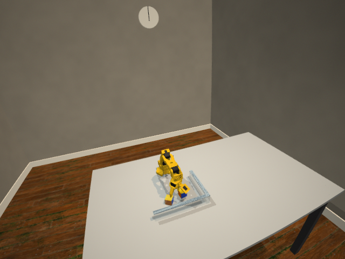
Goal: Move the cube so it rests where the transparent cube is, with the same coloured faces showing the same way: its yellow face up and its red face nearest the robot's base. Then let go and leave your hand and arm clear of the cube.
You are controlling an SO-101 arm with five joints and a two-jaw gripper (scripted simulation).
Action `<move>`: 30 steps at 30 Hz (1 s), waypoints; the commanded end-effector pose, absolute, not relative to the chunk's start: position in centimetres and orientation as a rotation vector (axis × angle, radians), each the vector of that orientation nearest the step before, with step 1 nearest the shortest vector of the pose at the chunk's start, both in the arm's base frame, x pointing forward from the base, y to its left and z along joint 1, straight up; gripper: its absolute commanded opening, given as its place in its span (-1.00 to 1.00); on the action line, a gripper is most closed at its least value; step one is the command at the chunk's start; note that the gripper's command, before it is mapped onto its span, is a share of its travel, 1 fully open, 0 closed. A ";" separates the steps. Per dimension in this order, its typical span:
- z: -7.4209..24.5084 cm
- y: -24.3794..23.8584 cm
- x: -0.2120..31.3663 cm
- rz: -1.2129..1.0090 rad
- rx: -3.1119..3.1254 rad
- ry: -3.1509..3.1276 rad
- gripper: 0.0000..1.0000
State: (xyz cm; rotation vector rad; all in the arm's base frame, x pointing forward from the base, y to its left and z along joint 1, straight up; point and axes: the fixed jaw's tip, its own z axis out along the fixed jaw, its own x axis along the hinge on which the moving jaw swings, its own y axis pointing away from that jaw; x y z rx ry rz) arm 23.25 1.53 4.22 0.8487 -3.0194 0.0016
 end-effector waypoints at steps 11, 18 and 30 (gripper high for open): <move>6.8 3.1 24.0 0.027 0.945 -3.082 -0.24; 6.9 3.5 23.6 0.019 0.967 -3.057 -0.26; 6.9 4.0 23.2 0.013 0.990 -3.029 -0.28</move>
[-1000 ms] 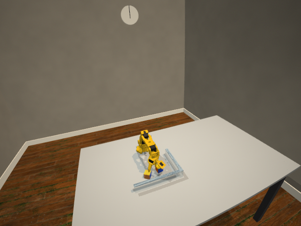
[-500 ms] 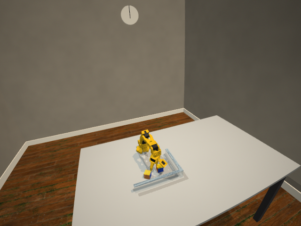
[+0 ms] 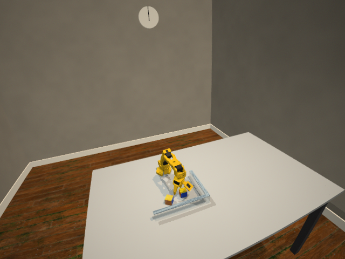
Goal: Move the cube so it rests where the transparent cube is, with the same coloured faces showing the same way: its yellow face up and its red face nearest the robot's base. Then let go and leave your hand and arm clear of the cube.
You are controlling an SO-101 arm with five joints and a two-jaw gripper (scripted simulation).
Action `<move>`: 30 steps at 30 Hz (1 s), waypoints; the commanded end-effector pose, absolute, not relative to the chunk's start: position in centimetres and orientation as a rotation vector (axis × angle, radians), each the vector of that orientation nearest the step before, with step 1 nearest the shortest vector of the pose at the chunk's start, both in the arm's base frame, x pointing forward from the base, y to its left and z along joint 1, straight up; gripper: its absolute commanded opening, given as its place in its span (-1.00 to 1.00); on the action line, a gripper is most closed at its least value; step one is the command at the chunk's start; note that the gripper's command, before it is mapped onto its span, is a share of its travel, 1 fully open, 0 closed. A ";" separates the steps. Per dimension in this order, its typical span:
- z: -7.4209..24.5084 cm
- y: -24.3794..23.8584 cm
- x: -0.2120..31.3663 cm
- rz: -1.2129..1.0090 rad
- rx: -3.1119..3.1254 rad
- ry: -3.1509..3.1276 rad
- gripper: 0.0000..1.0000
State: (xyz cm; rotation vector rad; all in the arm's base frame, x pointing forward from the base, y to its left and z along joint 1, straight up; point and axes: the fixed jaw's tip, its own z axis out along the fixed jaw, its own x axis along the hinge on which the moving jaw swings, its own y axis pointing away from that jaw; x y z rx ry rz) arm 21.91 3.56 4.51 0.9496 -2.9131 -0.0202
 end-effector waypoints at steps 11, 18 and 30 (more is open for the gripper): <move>6.9 4.4 22.9 0.008 1.007 -3.009 -0.29; 7.0 4.5 22.8 0.007 1.012 -3.003 -0.29; 7.0 4.6 22.7 0.005 1.018 -2.995 -0.30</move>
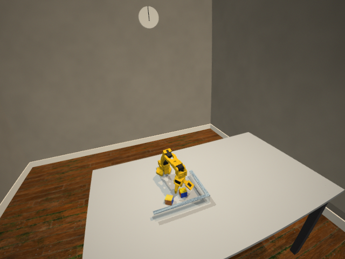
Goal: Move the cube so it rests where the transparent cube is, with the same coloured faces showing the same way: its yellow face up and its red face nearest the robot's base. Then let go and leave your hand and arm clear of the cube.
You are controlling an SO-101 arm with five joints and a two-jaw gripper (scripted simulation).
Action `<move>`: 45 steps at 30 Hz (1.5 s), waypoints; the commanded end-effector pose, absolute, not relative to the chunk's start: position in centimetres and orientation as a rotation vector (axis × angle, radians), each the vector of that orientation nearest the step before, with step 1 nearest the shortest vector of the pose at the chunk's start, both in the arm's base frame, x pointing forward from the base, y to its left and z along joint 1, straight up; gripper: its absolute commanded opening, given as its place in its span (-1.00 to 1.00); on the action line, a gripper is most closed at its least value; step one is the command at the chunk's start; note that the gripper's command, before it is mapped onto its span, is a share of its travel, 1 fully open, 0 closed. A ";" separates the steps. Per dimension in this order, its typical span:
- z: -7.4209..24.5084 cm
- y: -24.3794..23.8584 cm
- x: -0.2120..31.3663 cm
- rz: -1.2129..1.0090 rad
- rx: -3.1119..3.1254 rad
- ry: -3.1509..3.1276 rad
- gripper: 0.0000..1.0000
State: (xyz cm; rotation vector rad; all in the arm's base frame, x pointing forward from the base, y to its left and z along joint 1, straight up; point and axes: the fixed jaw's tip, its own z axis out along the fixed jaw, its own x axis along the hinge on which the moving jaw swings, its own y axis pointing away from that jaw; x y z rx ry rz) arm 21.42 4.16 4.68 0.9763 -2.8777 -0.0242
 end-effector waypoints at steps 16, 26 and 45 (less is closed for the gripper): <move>7.0 4.6 22.7 0.005 1.019 -2.993 -0.30; 9.4 5.1 23.9 0.039 1.063 -3.126 -0.30; 9.5 5.1 24.1 0.042 1.068 -3.134 -0.30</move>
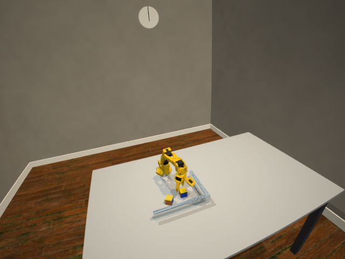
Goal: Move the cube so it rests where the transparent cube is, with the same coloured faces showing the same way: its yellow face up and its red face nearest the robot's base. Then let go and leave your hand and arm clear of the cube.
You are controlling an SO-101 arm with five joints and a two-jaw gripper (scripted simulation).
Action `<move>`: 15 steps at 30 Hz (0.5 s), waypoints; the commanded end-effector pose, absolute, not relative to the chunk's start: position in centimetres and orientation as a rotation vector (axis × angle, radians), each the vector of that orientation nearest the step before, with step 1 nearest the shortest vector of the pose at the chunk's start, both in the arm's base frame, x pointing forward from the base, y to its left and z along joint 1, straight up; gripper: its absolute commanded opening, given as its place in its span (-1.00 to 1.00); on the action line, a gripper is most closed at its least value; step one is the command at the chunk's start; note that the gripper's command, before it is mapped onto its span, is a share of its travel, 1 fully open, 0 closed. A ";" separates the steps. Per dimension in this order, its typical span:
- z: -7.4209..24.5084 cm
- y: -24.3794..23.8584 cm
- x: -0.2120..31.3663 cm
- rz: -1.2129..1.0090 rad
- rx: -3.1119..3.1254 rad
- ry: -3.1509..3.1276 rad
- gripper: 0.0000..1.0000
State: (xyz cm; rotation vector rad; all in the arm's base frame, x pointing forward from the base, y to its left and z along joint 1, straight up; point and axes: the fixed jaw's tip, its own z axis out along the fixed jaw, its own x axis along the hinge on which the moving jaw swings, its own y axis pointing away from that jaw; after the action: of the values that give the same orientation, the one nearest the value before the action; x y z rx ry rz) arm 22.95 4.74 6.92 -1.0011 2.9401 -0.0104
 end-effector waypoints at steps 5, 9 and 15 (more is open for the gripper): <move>9.5 5.1 24.1 -0.038 -0.958 2.812 -0.30; 9.4 5.0 24.1 -0.038 -0.962 2.816 -0.30; 9.4 5.0 24.1 -0.038 -0.962 2.816 -0.30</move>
State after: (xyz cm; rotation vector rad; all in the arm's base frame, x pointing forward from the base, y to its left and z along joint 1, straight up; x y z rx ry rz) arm 22.97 4.74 6.92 -1.0010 2.9400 -0.0104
